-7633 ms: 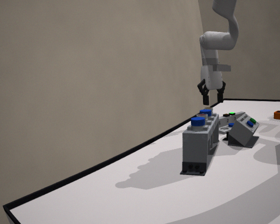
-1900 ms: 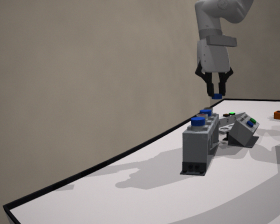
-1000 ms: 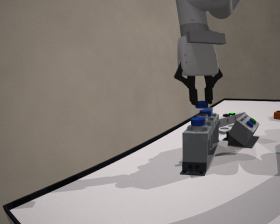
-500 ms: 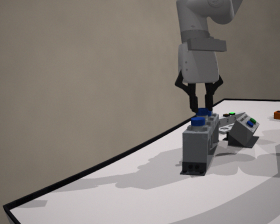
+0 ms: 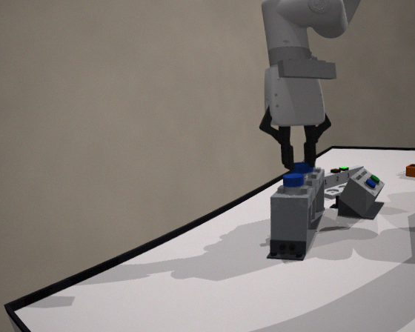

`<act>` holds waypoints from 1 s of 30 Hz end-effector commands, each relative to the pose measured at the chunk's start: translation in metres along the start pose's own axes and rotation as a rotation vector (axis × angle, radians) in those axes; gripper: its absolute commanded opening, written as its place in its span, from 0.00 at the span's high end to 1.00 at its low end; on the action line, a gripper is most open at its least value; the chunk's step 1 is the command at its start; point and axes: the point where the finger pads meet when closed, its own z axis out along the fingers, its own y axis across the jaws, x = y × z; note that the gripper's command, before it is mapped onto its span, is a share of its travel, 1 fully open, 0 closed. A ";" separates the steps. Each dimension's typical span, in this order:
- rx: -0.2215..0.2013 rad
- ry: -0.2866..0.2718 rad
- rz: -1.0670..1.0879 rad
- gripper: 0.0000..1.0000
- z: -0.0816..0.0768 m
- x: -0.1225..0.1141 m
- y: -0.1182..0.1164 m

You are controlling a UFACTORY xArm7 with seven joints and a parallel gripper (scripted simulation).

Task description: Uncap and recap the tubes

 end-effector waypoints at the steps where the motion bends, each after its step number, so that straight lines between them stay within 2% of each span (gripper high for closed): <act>1: -0.005 -0.002 0.000 1.00 -0.001 -0.001 0.002; 19: -0.005 -0.002 0.000 1.00 0.004 -0.001 0.002; 20: -0.005 -0.002 0.000 0.54 0.004 -0.001 0.002; 30: -0.005 -0.002 0.000 0.54 0.004 -0.001 0.002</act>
